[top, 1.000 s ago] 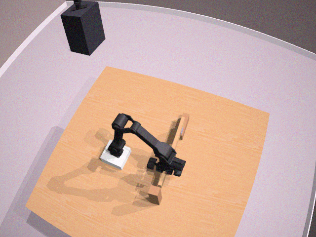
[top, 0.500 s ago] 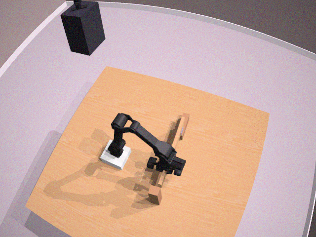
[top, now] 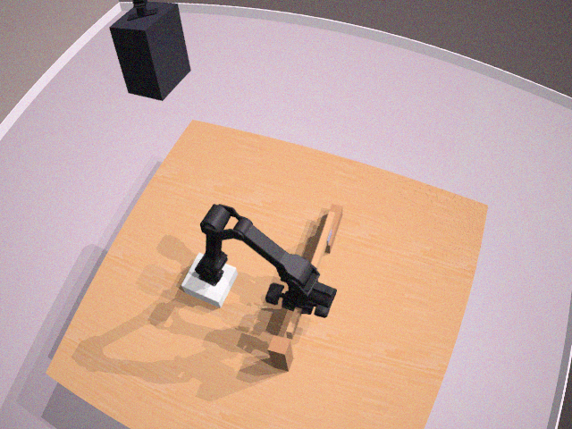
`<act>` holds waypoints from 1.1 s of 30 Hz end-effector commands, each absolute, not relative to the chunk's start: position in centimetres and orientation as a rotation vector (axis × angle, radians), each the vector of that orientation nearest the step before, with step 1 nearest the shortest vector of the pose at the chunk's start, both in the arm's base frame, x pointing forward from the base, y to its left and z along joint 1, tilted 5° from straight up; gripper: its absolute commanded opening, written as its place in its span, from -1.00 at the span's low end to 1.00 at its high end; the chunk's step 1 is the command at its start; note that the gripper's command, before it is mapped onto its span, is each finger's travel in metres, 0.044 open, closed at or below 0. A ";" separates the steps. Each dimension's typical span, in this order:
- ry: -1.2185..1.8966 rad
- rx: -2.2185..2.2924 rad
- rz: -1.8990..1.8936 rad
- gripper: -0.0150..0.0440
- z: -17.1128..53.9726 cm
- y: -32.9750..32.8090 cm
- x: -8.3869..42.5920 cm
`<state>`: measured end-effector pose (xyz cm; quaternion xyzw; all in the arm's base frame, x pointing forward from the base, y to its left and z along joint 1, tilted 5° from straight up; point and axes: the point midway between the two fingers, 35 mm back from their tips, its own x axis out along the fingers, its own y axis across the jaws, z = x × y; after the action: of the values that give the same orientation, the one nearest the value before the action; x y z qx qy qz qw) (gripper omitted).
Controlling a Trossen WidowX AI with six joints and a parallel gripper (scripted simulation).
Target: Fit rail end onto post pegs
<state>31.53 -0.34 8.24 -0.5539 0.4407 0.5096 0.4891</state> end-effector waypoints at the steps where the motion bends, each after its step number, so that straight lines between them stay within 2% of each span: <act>1: 1.050 -1.351 1.228 -0.49 9.0 -0.2 31.8; 33: 1.050 -1.351 1.228 -0.49 8.8 -0.3 31.5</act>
<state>31.60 -0.29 8.48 -0.5573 0.4347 0.5081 0.4922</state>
